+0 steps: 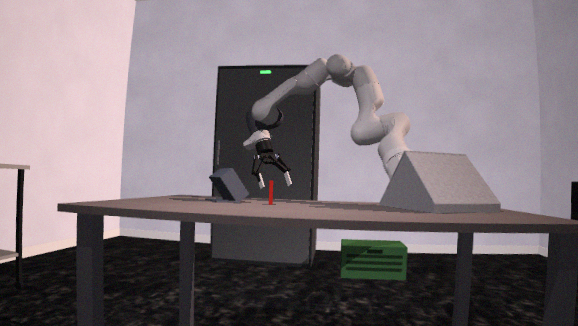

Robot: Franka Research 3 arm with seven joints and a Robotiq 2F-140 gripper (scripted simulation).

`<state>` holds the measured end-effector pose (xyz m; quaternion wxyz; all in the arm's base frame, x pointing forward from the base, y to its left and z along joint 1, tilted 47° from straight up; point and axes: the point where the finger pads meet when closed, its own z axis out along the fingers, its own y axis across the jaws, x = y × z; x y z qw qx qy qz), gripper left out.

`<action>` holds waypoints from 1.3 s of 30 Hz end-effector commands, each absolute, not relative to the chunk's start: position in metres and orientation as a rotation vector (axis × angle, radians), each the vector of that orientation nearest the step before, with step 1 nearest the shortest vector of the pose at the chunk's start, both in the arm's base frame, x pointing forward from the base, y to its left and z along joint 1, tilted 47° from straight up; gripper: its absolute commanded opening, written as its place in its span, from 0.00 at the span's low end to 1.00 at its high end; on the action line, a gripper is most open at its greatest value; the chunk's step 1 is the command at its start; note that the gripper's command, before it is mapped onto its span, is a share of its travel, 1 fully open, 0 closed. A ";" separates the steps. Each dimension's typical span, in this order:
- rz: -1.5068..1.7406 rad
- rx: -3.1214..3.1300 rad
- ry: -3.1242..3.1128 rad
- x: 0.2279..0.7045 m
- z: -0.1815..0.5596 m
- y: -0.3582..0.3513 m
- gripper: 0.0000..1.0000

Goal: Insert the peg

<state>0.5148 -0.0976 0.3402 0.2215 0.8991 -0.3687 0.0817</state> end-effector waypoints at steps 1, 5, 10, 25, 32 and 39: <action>0.246 2.465 -0.854 0.532 0.312 -0.055 1.00; 0.247 2.463 -0.740 0.535 0.292 -0.027 1.00; 0.256 2.447 -0.456 0.531 0.241 0.045 1.00; 0.320 2.344 0.277 0.455 0.110 0.222 1.00; 0.344 2.303 0.475 0.419 0.077 0.264 1.00; 0.341 2.303 0.467 0.423 0.074 0.257 1.00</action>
